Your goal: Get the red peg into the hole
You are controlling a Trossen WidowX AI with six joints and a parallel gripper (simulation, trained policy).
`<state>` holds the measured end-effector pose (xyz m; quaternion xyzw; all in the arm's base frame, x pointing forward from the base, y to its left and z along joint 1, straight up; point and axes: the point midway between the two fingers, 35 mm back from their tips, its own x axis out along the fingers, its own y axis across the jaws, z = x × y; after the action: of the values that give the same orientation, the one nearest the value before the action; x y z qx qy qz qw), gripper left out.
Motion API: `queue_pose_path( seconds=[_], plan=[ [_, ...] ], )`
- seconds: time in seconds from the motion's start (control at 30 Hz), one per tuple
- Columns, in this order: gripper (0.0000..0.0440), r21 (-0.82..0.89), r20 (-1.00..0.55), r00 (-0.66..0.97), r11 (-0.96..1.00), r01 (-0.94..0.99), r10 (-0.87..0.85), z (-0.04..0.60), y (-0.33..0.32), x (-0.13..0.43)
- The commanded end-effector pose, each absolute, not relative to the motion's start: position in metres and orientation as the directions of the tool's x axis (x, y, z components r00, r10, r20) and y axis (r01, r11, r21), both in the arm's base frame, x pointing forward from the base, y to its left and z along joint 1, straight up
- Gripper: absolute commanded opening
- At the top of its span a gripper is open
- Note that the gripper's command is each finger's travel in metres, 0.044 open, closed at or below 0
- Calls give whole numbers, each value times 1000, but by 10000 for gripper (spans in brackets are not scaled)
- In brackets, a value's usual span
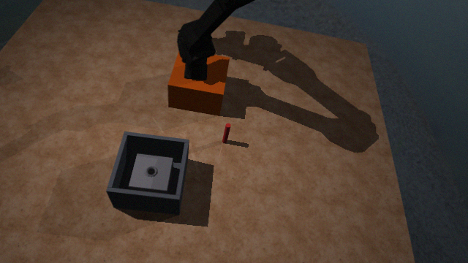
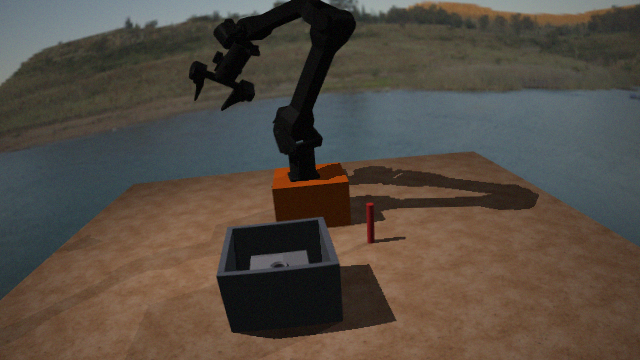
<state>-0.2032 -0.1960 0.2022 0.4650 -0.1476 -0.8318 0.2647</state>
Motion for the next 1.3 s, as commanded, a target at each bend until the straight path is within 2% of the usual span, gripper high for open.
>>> queue_pose_path(
  seconds=[0.0,0.1,0.63,1.27],
  plan=[
    [416,494,-692,-424,-812,310,-584,205,-199,-201],
    [440,493,-698,-388,-797,349,-602,209,-212,-187],
    [440,427,-792,-118,-681,595,-599,203,-265,-58],
    [440,327,-873,112,-399,857,-474,199,-235,100]
  ],
)
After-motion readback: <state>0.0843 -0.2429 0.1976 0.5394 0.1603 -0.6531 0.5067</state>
